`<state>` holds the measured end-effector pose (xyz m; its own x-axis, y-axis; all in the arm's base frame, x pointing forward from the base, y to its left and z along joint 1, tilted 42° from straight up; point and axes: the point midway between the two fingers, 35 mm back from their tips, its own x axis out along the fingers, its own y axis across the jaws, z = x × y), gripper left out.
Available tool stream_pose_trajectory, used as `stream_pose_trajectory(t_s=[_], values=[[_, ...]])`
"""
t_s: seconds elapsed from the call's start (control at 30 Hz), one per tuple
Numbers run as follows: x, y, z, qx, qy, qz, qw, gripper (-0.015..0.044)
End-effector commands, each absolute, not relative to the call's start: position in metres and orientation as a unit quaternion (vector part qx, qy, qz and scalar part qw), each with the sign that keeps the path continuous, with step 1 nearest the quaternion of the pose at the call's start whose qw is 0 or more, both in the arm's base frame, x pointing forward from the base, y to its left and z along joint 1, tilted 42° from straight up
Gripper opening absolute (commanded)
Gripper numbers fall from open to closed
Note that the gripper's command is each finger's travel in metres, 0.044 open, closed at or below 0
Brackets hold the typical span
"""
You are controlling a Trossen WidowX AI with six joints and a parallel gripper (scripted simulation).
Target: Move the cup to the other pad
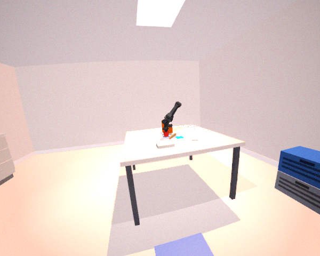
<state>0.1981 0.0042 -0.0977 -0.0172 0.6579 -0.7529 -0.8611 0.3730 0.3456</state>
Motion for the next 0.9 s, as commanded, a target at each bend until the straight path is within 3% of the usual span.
stream_pose_trajectory(t_s=[0.0,0.17,0.87], values=[[0.198,0.004,-0.097,-0.112,0.455,0.549,0.692,0.0029],[0.198,0.004,-0.097,-0.112,0.455,0.549,0.692,0.0000],[0.198,-0.032,-0.057,-0.109,0.456,0.547,0.693,0.0000]])
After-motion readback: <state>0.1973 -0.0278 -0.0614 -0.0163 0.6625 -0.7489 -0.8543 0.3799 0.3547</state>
